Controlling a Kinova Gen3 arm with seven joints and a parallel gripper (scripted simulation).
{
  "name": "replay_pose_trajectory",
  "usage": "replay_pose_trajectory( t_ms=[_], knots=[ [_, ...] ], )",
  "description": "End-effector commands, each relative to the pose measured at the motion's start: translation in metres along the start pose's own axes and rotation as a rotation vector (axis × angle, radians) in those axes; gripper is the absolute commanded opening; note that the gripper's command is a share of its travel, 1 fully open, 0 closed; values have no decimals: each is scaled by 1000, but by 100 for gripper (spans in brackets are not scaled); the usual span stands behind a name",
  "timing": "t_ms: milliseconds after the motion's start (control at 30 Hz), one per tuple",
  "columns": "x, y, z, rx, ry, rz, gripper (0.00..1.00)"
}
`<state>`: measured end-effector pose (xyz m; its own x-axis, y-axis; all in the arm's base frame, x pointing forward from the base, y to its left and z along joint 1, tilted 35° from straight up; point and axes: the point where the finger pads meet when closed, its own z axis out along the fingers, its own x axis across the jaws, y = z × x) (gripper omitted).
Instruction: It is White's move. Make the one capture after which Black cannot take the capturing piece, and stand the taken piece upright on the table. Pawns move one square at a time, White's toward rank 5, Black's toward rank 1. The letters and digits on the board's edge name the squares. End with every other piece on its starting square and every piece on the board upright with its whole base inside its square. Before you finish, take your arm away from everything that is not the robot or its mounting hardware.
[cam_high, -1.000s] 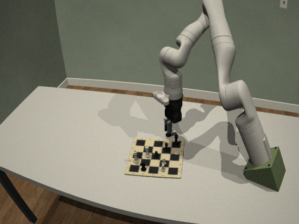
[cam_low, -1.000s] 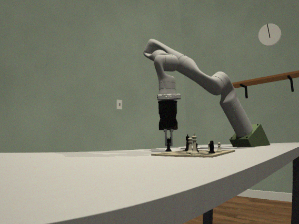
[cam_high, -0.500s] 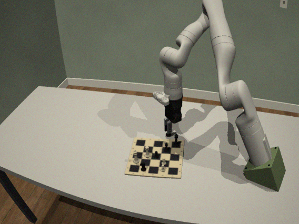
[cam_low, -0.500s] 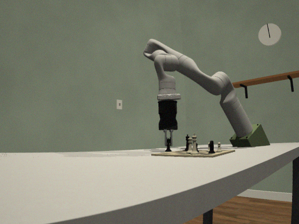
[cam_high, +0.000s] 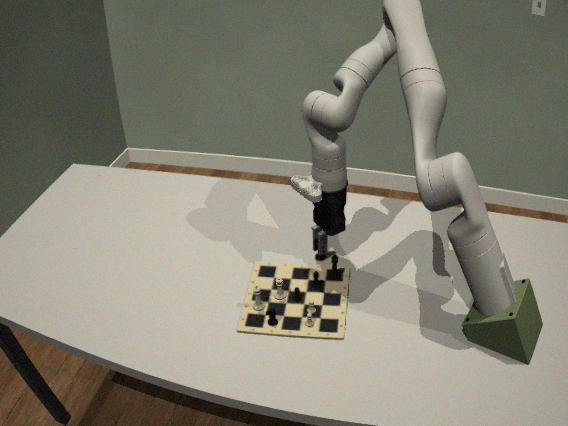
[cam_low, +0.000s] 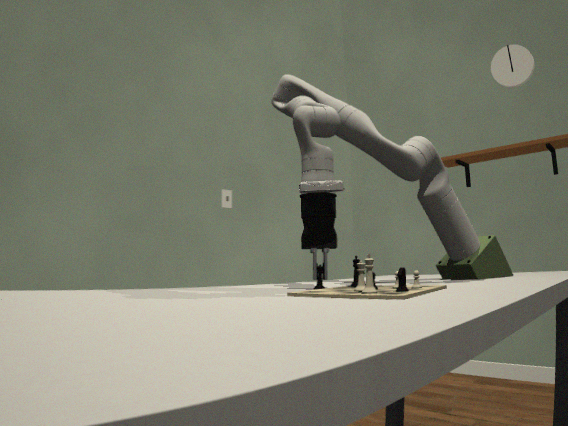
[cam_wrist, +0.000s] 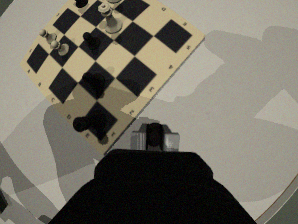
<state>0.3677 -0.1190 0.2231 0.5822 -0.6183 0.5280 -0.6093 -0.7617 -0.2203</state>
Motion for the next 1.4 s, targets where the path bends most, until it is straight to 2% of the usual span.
replay_pose_trajectory(
  t_ms=[0, 1167, 1200, 1267, 1300, 1367],
  knots=[
    [0, -2, 1, 8, 1, -2, 0],
    [0, -2, 1, 8, 1, -2, 0],
    [0, -2, 1, 8, 1, -2, 16],
    [0, -2, 1, 8, 1, -2, 16],
    [0, -2, 1, 8, 1, -2, 32],
    [0, -2, 1, 8, 1, -2, 32]
  ],
)
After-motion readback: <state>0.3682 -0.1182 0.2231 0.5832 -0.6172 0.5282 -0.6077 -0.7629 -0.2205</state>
